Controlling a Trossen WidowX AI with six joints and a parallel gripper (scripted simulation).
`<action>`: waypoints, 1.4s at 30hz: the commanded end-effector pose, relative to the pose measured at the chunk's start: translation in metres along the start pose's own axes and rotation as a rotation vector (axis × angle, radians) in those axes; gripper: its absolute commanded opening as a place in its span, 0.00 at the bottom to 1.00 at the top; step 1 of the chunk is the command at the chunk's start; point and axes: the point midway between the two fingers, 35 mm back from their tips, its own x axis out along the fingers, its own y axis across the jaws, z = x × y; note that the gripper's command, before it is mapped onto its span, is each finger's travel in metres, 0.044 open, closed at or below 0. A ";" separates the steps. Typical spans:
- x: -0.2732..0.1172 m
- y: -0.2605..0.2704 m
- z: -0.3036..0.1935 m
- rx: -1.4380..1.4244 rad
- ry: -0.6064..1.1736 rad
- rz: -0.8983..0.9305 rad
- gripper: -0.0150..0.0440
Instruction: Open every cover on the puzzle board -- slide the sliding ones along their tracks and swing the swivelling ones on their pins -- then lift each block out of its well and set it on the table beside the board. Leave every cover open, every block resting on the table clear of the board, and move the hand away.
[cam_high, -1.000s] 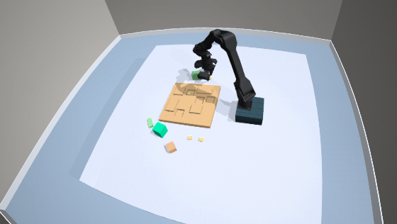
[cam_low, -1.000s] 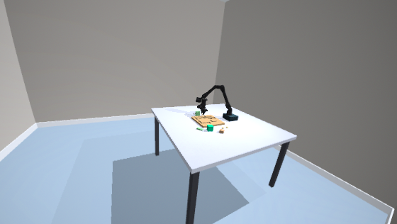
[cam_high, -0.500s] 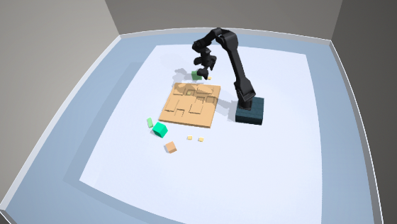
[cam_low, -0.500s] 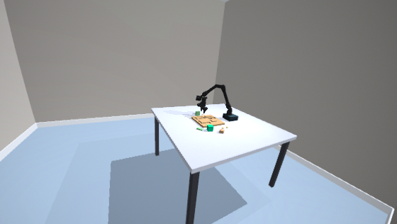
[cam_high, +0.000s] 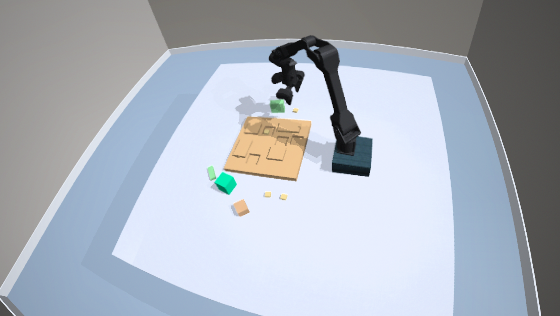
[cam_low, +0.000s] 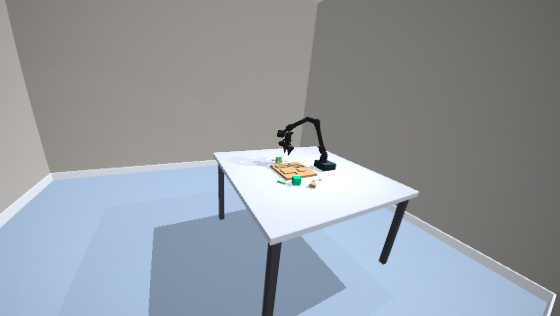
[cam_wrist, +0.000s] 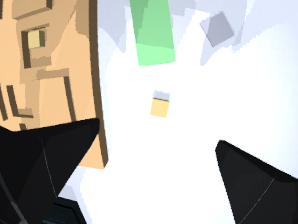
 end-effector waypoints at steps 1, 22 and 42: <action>-0.006 0.001 0.000 0.001 0.002 -0.001 0.96; -0.007 0.106 0.053 -0.106 -0.015 0.020 0.25; 0.008 0.168 0.067 -0.144 -0.004 0.013 0.25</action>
